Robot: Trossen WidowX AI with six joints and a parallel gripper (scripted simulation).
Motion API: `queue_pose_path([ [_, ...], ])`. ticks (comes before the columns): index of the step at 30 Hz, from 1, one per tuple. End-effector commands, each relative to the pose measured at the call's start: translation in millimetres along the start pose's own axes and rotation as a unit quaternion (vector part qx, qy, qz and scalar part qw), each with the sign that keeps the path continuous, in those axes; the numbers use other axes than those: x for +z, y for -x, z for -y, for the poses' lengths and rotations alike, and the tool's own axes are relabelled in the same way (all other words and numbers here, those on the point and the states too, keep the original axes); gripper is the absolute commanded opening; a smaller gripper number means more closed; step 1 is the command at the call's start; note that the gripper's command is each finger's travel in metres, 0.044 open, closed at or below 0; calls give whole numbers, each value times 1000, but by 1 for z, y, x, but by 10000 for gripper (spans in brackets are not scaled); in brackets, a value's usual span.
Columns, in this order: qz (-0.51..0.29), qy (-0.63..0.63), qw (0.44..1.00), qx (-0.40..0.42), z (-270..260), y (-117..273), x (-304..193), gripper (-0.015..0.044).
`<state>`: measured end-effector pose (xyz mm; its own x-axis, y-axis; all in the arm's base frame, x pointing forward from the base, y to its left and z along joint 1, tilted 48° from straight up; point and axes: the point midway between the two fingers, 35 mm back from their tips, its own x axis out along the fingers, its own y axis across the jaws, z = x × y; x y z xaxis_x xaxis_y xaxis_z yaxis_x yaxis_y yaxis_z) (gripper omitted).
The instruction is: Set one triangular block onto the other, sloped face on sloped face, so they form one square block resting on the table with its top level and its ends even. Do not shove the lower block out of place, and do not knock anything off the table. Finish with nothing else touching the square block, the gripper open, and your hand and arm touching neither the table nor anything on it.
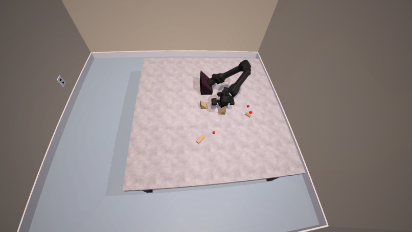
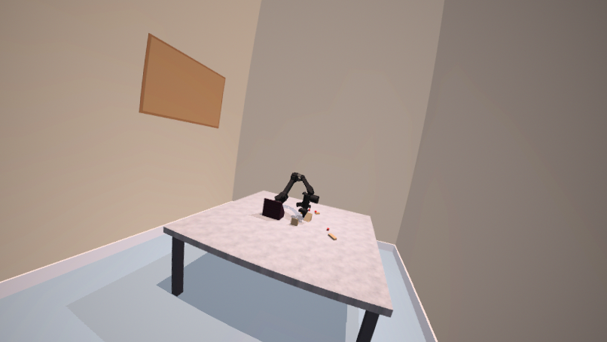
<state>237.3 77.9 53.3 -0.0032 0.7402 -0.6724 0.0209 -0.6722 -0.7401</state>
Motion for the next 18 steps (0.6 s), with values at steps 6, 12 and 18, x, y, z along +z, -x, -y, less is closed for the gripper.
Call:
queue_pose_path([
  [6, -3, -1, 1000, -3, 1, 1, -15, 0],
  [12, -3, 0, 1000, -3, 1, 1, -25, 0],
  [18, -3, 0, 1000, 0, 0, 11, -33, 0],
])
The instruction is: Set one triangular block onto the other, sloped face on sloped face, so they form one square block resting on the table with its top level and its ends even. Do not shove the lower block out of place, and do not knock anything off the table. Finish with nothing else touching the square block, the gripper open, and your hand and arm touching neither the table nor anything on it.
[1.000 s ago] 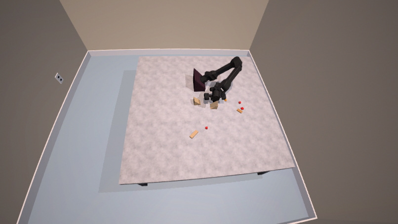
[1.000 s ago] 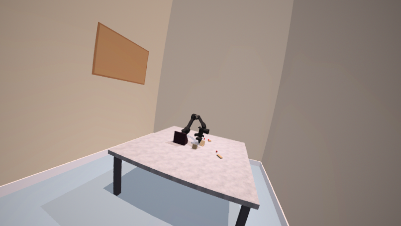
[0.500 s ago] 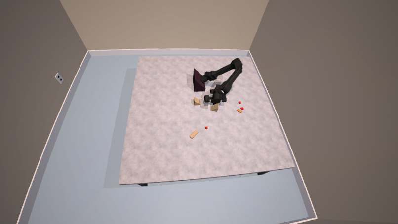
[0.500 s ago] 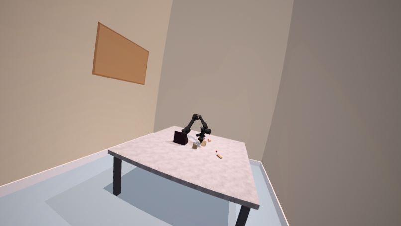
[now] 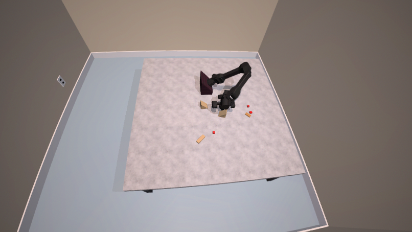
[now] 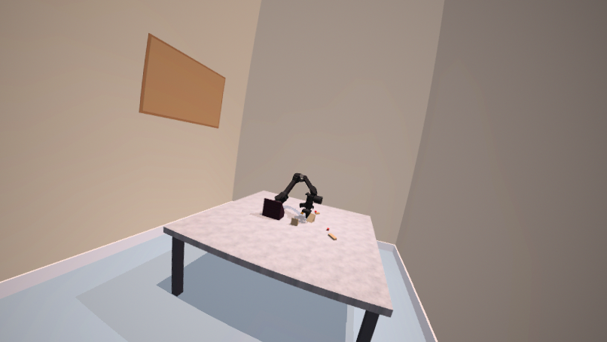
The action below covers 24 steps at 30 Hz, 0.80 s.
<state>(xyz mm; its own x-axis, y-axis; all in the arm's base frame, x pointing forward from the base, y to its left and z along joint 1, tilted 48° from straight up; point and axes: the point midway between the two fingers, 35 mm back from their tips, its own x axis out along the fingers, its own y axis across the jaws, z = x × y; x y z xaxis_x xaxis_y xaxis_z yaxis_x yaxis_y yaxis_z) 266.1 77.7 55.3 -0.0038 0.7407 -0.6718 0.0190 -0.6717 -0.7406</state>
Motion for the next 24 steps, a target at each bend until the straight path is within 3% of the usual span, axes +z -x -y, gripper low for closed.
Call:
queue_pose_path([
  [1, -3, 1, 1000, 2, -1, 19, -4, 0],
  [5, -1, 2, 1000, 3, -2, 76, 2, 0],
  [8, -1, 2, 1000, 2, -2, 79, 3, 0],
  [16, -8, 33, 999, 2, -2, 75, -1, 210],
  [20, -7, 222, 975, 3, -1, 77, -4, 315],
  [24, -6, 410, 912, 4, 0, 78, -8, 420],
])
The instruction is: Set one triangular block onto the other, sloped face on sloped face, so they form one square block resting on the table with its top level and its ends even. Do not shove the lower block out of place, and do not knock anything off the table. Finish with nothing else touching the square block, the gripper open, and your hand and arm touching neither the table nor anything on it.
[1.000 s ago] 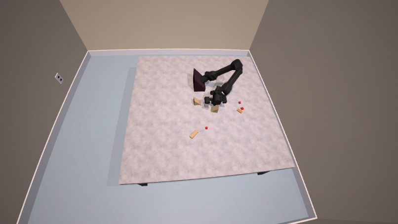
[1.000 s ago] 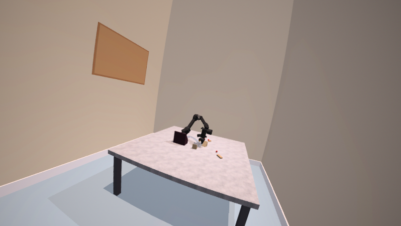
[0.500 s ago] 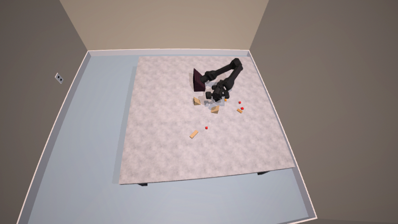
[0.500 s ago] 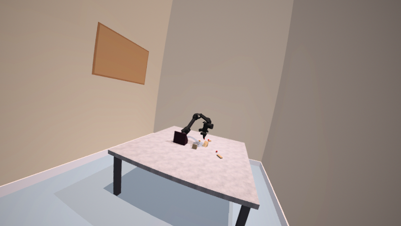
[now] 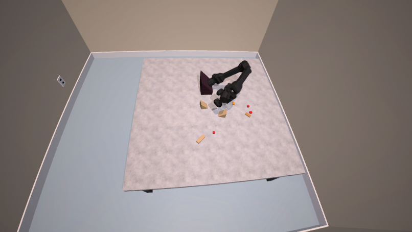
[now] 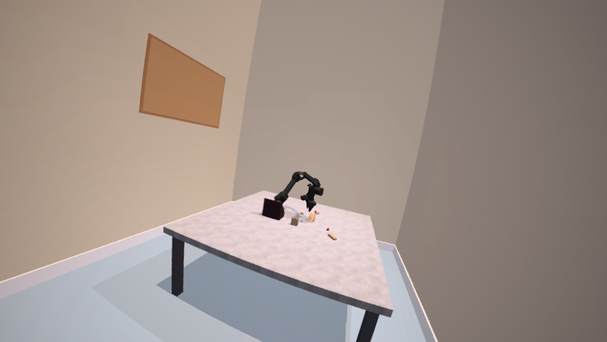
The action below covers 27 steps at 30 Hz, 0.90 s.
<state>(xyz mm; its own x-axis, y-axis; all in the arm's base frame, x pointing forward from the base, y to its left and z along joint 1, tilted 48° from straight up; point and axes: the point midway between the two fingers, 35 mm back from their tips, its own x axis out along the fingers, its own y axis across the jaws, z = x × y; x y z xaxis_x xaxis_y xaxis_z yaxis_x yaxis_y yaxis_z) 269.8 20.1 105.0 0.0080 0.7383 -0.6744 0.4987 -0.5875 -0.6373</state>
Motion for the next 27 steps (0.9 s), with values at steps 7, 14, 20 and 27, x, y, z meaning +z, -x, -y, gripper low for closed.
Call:
queue_pose_path([
  [7, 0, 496, 868, 0, -2, 4, -11, 440],
  [14, -1, 761, 649, -1, -4, 7, -17, 440],
  [20, -1, 875, 485, -1, -5, 8, -21, 440],
  [27, -2, 964, 267, -1, -6, 10, -25, 440],
])
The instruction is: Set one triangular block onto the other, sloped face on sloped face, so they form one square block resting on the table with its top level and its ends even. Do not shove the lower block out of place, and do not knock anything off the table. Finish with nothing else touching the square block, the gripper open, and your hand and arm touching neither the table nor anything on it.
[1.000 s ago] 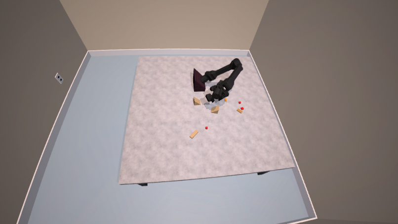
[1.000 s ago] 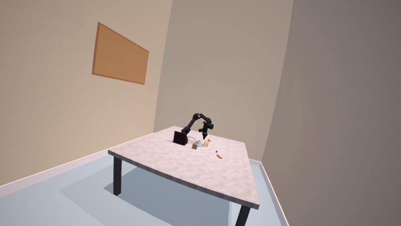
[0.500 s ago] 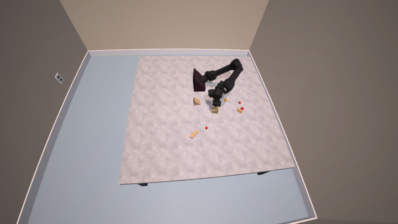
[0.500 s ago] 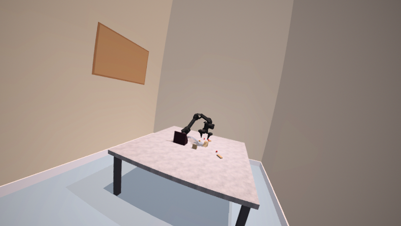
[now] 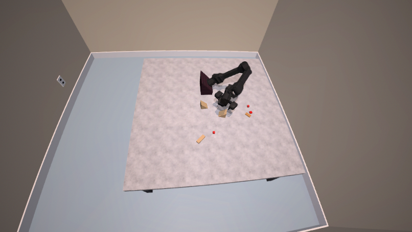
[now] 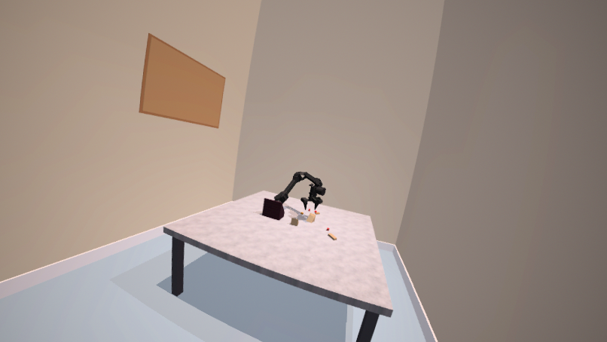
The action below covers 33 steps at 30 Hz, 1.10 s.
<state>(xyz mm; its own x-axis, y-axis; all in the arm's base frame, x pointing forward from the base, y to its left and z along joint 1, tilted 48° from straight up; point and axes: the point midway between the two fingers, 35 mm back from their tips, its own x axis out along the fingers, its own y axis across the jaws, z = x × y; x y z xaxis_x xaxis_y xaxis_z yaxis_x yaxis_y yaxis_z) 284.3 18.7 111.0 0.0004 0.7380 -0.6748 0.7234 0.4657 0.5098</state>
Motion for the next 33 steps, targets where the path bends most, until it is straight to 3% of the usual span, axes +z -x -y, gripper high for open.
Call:
queue_pose_path([
  [1, 2, 415, 910, 2, -11, 5, 4, 440],
  [9, 2, 643, 766, 2, -15, 7, 7, 440],
  [20, 2, 874, 486, 2, -20, 9, 9, 440],
  [33, 2, 881, 474, 2, -20, 9, 9, 440],
])
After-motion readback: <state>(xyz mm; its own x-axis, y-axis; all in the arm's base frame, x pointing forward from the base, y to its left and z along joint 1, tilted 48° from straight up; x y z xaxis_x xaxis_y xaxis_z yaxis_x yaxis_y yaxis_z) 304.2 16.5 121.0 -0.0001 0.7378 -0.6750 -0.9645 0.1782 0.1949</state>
